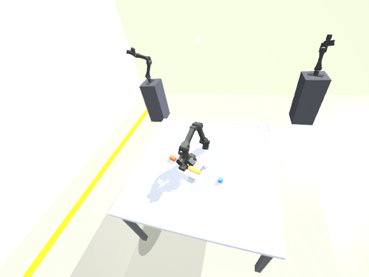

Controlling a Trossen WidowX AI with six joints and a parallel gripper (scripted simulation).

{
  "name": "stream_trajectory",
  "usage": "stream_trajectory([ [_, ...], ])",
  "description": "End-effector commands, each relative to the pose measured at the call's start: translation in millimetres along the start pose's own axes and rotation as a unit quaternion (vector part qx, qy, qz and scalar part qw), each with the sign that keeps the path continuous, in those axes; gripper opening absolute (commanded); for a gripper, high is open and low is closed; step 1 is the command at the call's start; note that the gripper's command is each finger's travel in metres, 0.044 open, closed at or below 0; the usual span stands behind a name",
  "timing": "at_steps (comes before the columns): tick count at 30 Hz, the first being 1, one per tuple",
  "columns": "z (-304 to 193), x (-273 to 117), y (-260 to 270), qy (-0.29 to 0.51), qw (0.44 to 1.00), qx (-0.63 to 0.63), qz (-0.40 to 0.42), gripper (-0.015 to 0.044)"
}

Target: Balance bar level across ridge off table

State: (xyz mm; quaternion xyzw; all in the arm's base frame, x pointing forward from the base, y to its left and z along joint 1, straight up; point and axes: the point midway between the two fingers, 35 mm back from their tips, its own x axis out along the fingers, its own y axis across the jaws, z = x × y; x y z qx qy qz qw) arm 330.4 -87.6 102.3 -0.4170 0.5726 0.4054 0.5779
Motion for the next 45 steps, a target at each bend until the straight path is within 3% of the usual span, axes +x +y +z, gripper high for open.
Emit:
stream_trajectory([
  [1,0.5,-12.5,-1.1,-0.002,1.0,-0.001,-0.005,0.0],
  [14,2.7,-39.5,3.7,-0.003,1.0,-0.002,-0.005,0.0],
  [45,99.9,-42.7,76.6,-0.007,1.0,-0.027,-0.002,0.0],
])
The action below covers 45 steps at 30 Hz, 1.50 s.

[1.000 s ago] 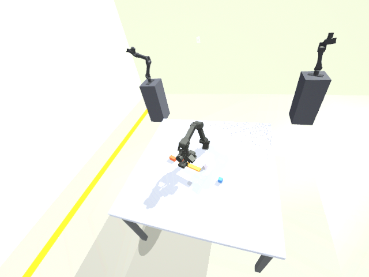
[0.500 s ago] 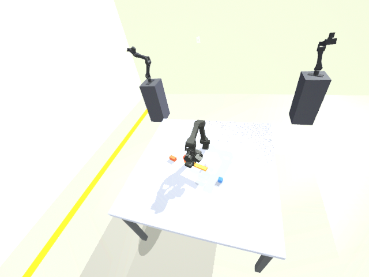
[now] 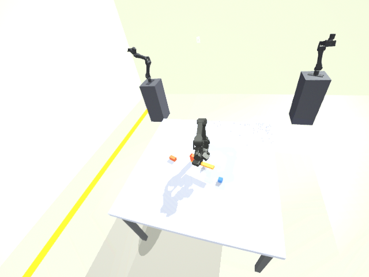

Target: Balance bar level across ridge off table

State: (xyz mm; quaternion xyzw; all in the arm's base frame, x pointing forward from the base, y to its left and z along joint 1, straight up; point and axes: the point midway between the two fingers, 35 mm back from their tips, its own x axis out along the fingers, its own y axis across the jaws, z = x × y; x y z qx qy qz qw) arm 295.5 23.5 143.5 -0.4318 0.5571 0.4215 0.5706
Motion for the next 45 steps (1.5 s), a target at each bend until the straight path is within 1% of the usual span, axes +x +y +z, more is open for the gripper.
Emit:
stream_trajectory([
  [1,9.3,0.1,10.8,-0.001,1.0,-0.001,0.001,0.0],
  [11,31.3,0.8,38.6,-0.002,1.0,-0.009,0.002,0.0],
  [40,31.5,43.5,39.5,-0.002,1.0,-0.009,0.002,0.0],
  [45,31.5,44.4,39.4,-0.002,1.0,-0.009,0.002,0.0],
])
